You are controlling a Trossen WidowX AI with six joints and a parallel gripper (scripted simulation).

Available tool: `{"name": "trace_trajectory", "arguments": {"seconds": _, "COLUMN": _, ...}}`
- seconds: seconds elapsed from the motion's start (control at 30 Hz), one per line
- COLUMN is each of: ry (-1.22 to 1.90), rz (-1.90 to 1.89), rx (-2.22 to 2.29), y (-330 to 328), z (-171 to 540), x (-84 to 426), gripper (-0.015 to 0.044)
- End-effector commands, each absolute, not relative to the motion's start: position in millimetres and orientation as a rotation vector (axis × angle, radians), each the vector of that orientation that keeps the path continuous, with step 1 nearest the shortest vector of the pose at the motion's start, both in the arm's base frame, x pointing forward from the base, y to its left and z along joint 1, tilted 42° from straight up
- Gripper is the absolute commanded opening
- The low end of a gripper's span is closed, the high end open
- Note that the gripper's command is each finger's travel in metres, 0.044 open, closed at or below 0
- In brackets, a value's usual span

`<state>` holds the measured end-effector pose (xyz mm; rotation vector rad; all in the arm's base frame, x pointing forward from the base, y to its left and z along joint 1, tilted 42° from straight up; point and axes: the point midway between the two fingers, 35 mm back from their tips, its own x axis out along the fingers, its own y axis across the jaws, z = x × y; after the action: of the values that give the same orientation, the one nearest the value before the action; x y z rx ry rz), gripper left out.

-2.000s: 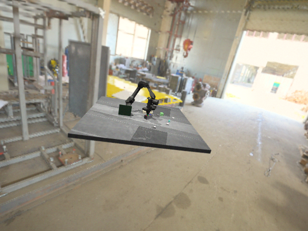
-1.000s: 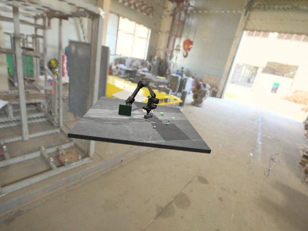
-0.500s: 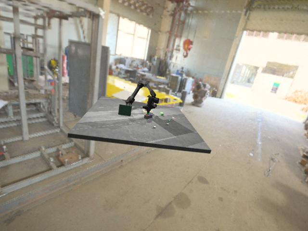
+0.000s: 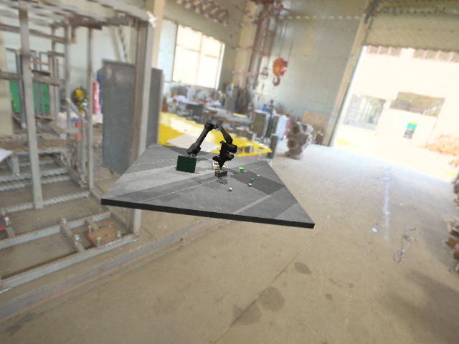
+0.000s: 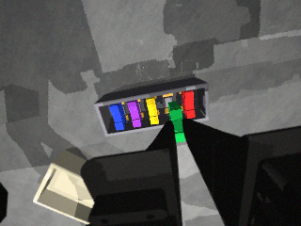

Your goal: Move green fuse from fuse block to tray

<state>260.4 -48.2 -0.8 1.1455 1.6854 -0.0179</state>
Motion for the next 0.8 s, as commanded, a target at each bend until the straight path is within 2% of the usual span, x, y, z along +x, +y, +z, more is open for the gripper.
{"name": "trace_trajectory", "arguments": {"seconds": 0.0, "ry": 1.681, "rz": -0.017, "rx": 1.135, "y": -53, "z": 4, "x": 261, "gripper": 0.0}}
{"name": "trace_trajectory", "arguments": {"seconds": 0.4, "ry": 1.681, "rz": -0.019, "rx": 1.134, "y": -62, "z": 15, "x": 261, "gripper": 0.0}}
{"name": "trace_trajectory", "arguments": {"seconds": 0.77, "ry": 1.675, "rz": -0.043, "rx": 1.122, "y": -14, "z": 61, "x": 282, "gripper": 0.0}}
